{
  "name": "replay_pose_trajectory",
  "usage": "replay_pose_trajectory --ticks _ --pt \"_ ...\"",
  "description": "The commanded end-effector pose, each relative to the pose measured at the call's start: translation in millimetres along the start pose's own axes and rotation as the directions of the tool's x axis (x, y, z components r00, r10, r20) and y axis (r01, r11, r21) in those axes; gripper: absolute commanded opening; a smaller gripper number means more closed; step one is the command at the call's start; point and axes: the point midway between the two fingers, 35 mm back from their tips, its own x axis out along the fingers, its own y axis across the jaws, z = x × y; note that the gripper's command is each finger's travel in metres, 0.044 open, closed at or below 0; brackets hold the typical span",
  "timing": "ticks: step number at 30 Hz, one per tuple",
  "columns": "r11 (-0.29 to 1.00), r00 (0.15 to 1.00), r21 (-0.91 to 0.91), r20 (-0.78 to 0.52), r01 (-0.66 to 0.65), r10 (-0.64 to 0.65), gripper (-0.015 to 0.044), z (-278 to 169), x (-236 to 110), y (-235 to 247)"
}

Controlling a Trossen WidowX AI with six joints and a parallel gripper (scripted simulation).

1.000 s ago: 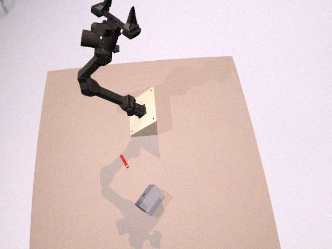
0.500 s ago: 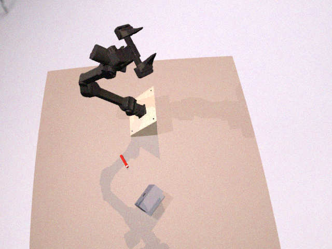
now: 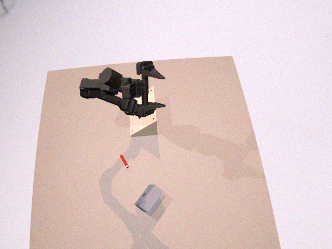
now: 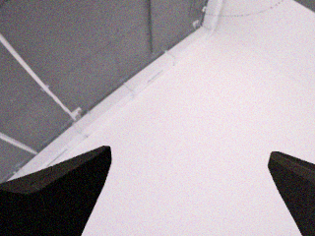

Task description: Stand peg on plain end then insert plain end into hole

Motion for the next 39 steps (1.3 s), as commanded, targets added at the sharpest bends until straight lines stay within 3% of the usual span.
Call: replay_pose_trajectory --ticks 1,10,18,28,39 --pt "0.993 0.994 -0.039 -0.022 0.109 -0.11 0.044 -4.8 2.6 -37.4" --pt "0.922 0.924 -0.121 -0.066 0.367 -0.376 0.044 -10.1 -7.8 -130.2" --pt "0.799 0.796 -0.233 -0.13 0.555 -0.591 0.044 -22.4 -31.7 -209.8" --pt "0.605 0.567 -0.384 -0.22 0.697 -0.794 0.044 -41.6 -81.4 -296.4" --pt "0.401 0.254 -0.562 -0.324 0.724 -0.912 0.044 -67.1 -156.5 -370.1"
